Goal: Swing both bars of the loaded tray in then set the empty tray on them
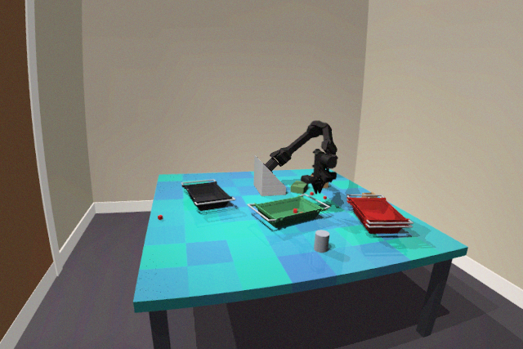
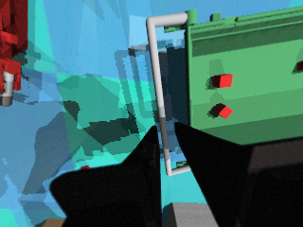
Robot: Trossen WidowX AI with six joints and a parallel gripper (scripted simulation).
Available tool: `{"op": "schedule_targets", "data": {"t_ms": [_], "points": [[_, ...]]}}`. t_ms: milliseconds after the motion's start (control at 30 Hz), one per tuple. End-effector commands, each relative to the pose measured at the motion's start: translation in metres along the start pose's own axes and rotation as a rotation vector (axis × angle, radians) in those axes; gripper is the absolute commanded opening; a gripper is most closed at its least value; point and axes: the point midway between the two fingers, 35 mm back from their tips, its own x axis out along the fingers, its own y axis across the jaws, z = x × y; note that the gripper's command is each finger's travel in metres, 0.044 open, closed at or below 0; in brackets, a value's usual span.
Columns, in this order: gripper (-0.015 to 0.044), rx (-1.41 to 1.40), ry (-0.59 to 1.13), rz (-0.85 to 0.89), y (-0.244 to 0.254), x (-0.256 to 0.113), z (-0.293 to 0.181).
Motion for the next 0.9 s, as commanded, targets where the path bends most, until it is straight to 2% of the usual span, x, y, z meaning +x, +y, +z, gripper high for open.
{"op": "schedule_targets", "data": {"t_ms": [0,467,867], "points": [[0.0083,-0.006,0.017,-0.005,-0.002,0.004,-0.003],[0.0083,-0.005,0.016,-0.002,-0.002,0.061,-0.004],[0.0083,-0.006,0.017,-0.003,-0.004,0.057,-0.004]]}}
